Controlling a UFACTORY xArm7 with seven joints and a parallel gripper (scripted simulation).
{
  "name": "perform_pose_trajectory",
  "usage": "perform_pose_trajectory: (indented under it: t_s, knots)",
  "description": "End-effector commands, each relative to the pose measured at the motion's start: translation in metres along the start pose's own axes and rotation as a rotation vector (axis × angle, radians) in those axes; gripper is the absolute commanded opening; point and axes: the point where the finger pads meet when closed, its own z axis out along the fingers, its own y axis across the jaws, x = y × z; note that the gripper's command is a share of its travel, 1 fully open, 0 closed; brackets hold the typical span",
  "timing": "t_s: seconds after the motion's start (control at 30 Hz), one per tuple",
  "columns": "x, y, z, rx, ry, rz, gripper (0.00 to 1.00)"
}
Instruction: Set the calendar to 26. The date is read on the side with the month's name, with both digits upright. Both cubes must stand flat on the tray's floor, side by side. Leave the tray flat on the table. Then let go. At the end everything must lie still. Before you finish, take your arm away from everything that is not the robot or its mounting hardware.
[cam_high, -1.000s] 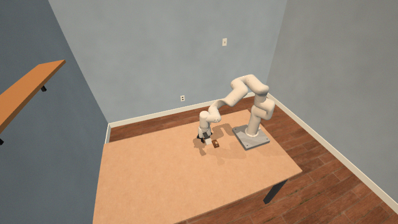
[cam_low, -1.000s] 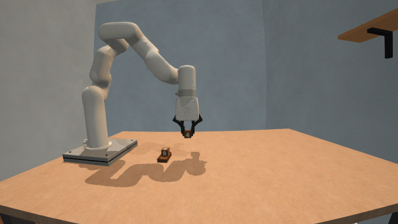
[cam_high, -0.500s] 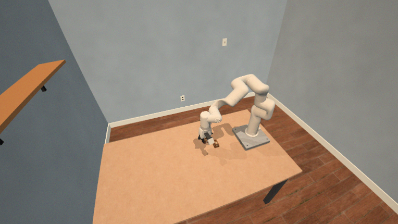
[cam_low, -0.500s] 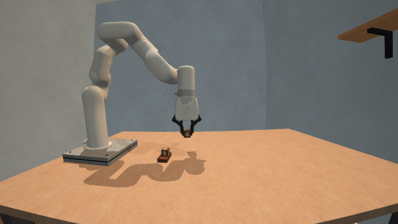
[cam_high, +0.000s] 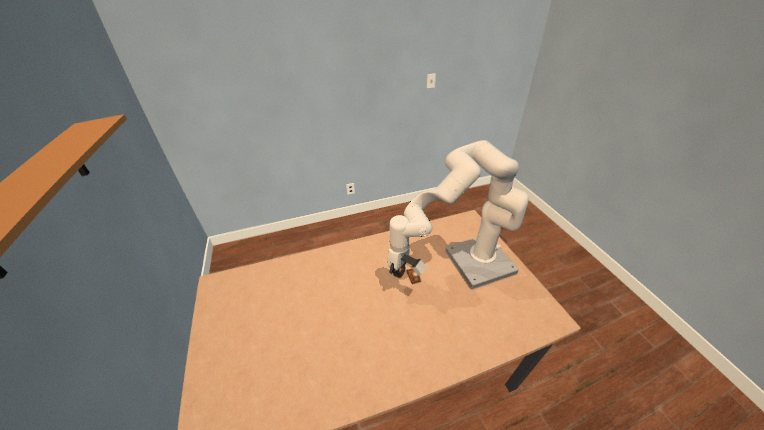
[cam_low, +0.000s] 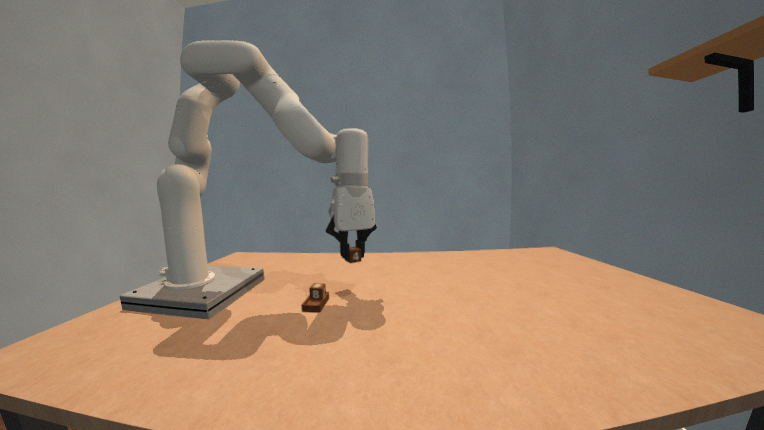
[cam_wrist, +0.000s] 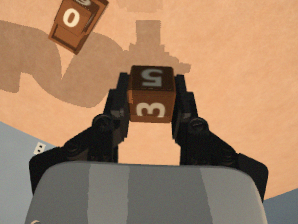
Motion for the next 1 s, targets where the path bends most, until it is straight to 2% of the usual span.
perform_pose_trajectory:
  t_s: [0.0,0.07,0.47,0.53,0.6,0.97]
  knots:
    - [0.003,0.000,-0.001,-0.009,0.007,-0.082,0.29]
    - [0.009,-0.001,-0.001,-0.009,0.008,-0.213,0.29]
    - [0.027,-0.005,-0.001,-0.009,0.010,-0.595,0.29]
    - [0.027,-0.005,-0.001,-0.009,0.010,-0.595,0.29]
    - [0.033,-0.006,-0.001,-0.009,0.010,-0.715,0.29]
    - [0.047,-0.010,-0.001,-0.011,0.009,-1.027,0.29]
